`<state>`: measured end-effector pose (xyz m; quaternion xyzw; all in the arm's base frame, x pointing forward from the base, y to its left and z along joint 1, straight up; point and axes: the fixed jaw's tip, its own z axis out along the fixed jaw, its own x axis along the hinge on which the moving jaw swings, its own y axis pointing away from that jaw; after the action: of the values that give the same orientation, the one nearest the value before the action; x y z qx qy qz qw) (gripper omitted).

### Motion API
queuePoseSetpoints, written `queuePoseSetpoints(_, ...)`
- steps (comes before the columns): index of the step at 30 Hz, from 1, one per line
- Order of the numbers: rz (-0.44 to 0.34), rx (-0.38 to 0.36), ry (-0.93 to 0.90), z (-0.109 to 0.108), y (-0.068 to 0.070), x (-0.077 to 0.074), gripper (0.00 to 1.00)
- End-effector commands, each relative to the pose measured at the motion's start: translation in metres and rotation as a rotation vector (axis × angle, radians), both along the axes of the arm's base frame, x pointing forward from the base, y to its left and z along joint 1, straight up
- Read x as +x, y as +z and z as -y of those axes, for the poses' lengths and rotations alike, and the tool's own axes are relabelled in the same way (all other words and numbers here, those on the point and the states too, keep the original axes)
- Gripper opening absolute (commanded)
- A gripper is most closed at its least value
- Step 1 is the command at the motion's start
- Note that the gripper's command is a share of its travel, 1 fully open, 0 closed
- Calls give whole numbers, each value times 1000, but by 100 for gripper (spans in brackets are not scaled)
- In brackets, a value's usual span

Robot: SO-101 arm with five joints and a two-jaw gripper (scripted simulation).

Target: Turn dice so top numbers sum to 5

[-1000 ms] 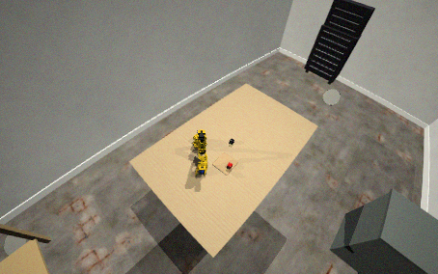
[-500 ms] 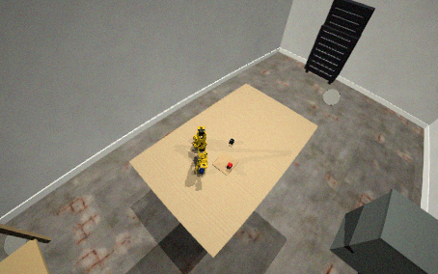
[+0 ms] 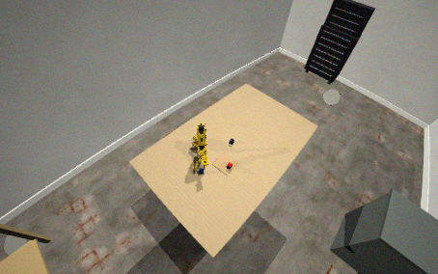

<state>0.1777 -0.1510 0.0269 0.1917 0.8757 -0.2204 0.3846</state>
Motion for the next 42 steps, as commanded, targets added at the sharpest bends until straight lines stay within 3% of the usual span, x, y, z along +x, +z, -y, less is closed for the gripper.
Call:
queuePoseSetpoints(1, -202, 61, 179, -8, 33, -15, 35)
queuePoseSetpoints(18, -301, -20, 283, -9, 34, -16, 35)
queuePoseSetpoints(42, -503, 2, 435, -9, 34, -16, 35)
